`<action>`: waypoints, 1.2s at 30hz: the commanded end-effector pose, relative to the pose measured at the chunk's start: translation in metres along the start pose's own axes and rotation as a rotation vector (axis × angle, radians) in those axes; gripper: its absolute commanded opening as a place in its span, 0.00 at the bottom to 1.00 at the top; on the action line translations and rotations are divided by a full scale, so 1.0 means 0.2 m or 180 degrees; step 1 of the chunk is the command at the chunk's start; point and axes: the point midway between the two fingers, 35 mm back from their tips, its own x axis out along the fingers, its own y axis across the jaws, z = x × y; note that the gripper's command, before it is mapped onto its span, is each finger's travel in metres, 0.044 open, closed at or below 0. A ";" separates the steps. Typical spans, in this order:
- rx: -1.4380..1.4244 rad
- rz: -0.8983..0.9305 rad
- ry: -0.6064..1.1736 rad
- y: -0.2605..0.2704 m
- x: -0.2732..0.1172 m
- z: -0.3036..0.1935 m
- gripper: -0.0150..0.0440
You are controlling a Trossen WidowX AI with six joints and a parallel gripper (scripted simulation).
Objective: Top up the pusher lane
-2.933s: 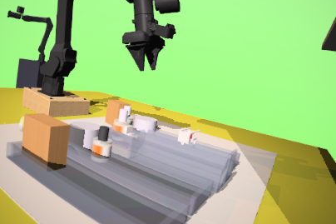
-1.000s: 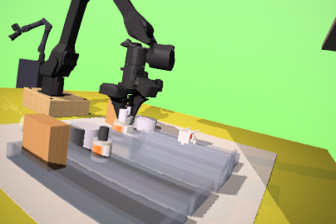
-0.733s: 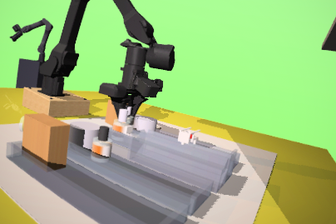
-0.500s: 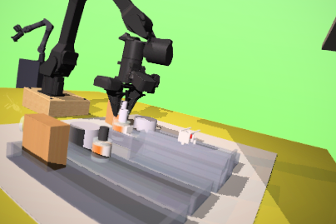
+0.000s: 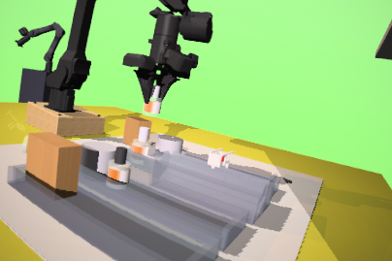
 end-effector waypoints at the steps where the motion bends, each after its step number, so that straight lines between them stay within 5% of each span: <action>1: -0.0048 0.0035 -0.0042 0.01 -0.08 0.00 0.25; 21: -0.0086 0.0013 -0.0042 -0.37 0.17 0.02 0.25; 36: -0.0087 0.0012 -0.0042 -0.39 0.30 0.02 0.25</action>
